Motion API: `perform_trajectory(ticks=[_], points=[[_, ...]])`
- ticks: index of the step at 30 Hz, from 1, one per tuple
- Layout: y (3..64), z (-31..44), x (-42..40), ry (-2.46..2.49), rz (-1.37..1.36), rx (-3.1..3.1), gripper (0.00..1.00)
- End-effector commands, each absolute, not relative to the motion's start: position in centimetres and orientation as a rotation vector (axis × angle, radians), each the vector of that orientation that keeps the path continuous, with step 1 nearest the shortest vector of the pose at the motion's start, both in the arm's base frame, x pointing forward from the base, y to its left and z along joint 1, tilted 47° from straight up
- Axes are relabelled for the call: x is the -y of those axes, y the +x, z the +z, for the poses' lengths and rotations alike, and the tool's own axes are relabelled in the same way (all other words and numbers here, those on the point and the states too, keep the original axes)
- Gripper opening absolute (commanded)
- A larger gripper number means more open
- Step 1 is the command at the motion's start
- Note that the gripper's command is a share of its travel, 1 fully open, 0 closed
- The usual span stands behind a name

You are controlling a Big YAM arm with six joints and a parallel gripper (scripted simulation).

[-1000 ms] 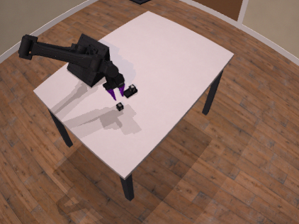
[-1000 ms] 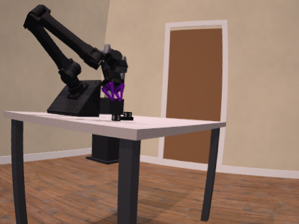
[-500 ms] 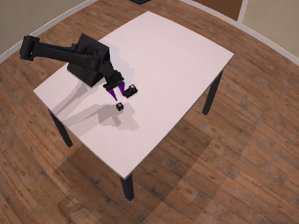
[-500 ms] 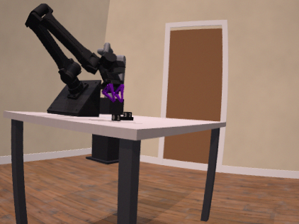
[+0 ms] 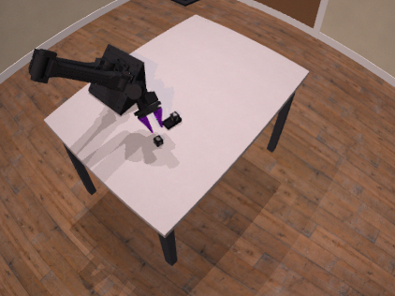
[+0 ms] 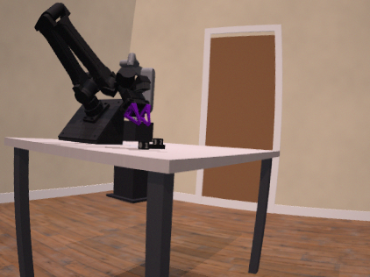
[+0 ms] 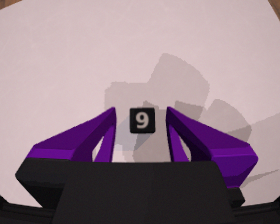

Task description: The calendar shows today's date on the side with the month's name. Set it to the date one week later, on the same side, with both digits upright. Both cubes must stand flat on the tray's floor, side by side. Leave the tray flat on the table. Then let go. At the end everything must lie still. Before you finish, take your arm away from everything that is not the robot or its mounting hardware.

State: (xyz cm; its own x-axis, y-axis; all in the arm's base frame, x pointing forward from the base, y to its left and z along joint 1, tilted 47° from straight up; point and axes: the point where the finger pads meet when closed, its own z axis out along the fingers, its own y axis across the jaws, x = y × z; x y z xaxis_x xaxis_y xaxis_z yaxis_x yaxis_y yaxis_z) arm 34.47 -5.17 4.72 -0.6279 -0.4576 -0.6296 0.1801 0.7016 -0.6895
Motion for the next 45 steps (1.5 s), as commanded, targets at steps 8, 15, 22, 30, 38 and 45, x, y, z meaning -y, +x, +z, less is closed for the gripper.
perform_trajectory(ticks=[8,15,22,30,38,45], points=[[34.5,4.8,5.2,-0.242,-0.960,-2.035,0.44],[34.5,4.8,5.3,-0.239,-0.961,-2.036,0.44],[34.5,4.7,5.5,-0.237,-0.962,-2.037,0.44],[34.5,4.2,6.0,-0.237,-0.963,-2.037,0.44],[34.6,3.6,6.7,-0.238,-0.963,-2.038,0.44],[34.6,2.8,7.5,-0.238,-0.964,-2.037,0.44]])
